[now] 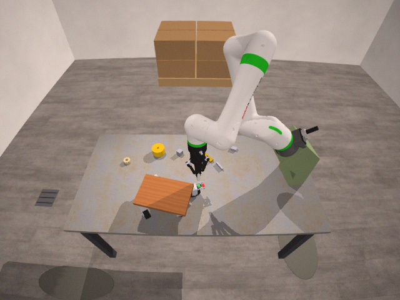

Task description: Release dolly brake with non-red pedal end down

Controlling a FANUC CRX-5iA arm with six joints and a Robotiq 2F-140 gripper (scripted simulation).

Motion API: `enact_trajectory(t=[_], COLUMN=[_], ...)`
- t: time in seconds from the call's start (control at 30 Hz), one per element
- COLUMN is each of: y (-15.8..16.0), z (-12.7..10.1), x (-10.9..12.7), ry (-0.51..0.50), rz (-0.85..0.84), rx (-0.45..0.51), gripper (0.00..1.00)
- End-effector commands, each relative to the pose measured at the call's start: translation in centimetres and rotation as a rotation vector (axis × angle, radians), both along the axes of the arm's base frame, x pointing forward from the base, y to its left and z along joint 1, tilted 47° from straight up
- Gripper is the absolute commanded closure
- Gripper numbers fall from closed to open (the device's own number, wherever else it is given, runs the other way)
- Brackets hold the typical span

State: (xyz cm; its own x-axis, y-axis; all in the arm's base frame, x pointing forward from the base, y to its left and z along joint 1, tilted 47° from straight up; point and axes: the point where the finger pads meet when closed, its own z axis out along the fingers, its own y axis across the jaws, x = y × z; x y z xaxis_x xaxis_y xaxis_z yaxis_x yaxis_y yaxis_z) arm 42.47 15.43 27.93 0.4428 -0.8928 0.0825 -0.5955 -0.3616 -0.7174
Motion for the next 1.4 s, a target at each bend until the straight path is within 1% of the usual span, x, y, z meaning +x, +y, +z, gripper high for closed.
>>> enact_trajectory(t=[0.0, 0.87, 1.1, 1.37], y=[-0.1, -0.1, 0.0, 0.3], z=[-0.2, -0.3, -0.5, -1.3], x=[-0.1, 0.0, 0.2, 0.9], ry=[-0.024, -0.023, -0.021, -0.021], rz=[-0.047, -0.047, -0.047, -0.047], rx=[-0.029, -0.03, -0.031, -0.031], gripper=[1.0, 1.0, 1.0, 1.0])
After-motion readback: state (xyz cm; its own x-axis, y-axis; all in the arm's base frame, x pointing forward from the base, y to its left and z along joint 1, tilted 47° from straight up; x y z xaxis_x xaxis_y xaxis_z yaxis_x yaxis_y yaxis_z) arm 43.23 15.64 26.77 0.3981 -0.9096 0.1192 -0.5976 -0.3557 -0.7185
